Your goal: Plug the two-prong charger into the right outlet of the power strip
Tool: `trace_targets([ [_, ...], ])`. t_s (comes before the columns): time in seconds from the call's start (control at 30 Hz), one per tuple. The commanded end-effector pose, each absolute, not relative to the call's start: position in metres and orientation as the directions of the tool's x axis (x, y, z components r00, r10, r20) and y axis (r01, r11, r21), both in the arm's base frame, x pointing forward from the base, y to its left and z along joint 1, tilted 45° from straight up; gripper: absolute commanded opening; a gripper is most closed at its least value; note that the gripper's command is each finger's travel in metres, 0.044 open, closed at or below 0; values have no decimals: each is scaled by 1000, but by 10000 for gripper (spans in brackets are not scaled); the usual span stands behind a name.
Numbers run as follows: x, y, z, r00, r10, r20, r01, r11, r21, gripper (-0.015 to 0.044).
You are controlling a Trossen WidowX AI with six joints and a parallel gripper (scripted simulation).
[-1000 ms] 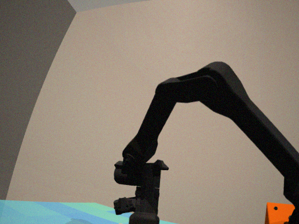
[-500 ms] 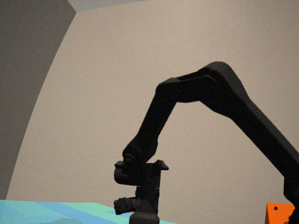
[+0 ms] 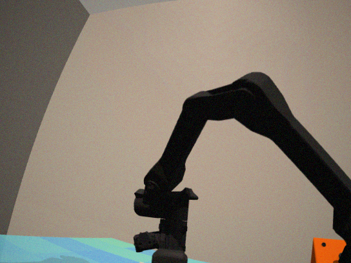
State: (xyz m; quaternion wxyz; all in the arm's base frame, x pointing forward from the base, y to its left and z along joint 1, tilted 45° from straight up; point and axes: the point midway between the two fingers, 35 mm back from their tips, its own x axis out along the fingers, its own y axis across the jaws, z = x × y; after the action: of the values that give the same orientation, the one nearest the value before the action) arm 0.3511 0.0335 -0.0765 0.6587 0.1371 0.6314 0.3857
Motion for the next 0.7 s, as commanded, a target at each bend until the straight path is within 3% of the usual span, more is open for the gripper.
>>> trace_targets([
  [0.0, 359, 35, -74, -72, 685, -725, -359, 661, 660, 0],
  [0.67, 359, 34, -72, -72, 685, -725, -359, 661, 659, 0],
])
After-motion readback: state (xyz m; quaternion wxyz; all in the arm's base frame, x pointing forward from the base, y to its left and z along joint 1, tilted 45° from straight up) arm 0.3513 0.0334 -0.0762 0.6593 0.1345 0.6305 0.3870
